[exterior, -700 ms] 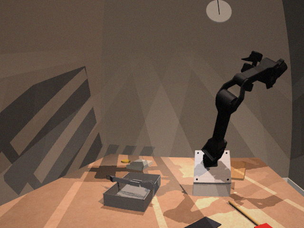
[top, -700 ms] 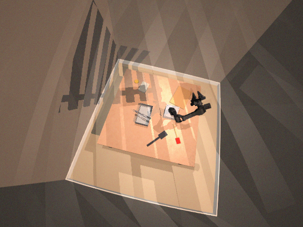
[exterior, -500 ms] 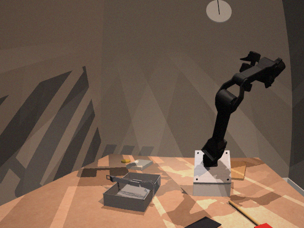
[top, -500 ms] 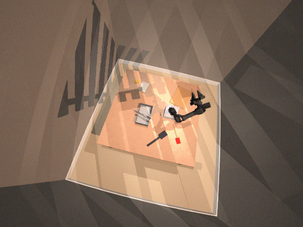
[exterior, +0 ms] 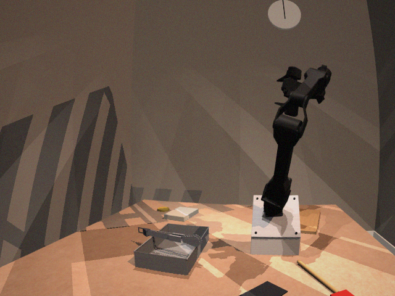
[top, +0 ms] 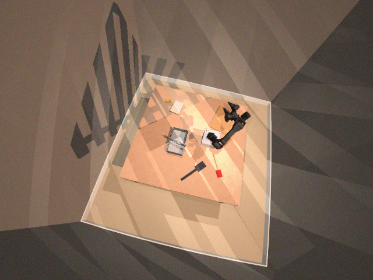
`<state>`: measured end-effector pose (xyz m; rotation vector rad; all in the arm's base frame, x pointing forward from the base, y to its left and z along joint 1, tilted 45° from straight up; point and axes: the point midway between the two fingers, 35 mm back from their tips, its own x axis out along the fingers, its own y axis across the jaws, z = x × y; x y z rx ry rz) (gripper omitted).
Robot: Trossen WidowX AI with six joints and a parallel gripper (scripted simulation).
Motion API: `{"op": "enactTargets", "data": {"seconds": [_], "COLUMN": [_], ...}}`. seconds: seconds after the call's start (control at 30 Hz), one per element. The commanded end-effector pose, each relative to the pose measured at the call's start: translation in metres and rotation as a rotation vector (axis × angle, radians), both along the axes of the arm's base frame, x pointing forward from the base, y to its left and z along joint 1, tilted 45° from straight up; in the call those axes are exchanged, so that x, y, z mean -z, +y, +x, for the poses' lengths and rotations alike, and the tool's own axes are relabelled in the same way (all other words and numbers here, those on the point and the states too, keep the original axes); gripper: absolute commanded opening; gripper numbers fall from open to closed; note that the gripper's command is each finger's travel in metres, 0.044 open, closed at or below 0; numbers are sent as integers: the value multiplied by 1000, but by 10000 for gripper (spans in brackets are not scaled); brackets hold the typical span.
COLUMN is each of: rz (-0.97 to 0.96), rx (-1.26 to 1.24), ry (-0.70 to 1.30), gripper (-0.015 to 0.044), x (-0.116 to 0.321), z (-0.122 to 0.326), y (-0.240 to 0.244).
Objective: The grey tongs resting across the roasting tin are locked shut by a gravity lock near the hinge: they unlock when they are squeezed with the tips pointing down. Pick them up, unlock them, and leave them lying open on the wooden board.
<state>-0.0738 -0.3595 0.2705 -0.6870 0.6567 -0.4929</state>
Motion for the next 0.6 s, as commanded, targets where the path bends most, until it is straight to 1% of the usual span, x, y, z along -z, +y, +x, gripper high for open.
{"op": "enactTargets", "data": {"seconds": [0.0, 0.1, 0.27, 0.43, 0.57], "rz": [133, 278, 516, 749, 921], "rx": [-101, -168, -261, -333, -379], "ry": [-50, -94, -123, -110, -47], "gripper": [440, 440, 440, 440, 440], "x": [15, 28, 48, 66, 82], "z": [58, 108, 186, 258, 309], "y": [-6, -6, 9, 41, 78]}}
